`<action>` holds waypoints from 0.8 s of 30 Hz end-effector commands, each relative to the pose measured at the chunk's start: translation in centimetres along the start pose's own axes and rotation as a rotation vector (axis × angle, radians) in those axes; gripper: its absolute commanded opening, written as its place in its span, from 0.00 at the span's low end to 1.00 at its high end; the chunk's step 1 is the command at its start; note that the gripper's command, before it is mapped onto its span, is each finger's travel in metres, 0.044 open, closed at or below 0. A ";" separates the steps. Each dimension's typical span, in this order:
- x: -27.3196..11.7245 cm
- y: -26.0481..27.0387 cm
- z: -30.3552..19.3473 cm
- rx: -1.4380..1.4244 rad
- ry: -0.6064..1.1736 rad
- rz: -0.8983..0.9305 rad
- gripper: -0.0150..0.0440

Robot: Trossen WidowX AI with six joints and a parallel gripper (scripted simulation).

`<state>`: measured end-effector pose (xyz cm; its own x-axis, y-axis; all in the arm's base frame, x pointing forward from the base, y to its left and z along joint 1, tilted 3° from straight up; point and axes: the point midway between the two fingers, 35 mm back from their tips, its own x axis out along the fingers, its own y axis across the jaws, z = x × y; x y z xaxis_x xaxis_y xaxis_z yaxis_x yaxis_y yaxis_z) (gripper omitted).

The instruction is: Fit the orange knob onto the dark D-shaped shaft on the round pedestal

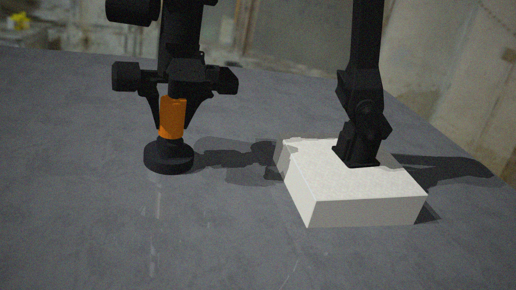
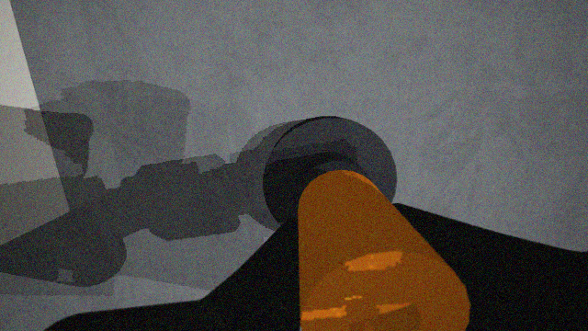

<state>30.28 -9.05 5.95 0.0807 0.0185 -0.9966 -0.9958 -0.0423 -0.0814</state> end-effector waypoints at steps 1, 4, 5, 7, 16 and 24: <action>0.3 0.0 -0.1 -0.002 0.002 -0.001 0.25; 0.7 0.0 -0.1 -0.002 0.002 -0.001 0.25; 0.8 0.0 -0.1 -0.002 0.002 -0.001 0.25; 1.0 0.0 -0.2 -0.002 0.002 -0.001 0.25; 1.0 0.0 0.0 0.000 -0.004 0.001 0.25; 1.0 0.0 0.0 0.000 -0.004 0.001 0.57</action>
<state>30.31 -9.05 4.89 0.0794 0.0224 -0.9966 -0.9959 -0.0422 -0.0803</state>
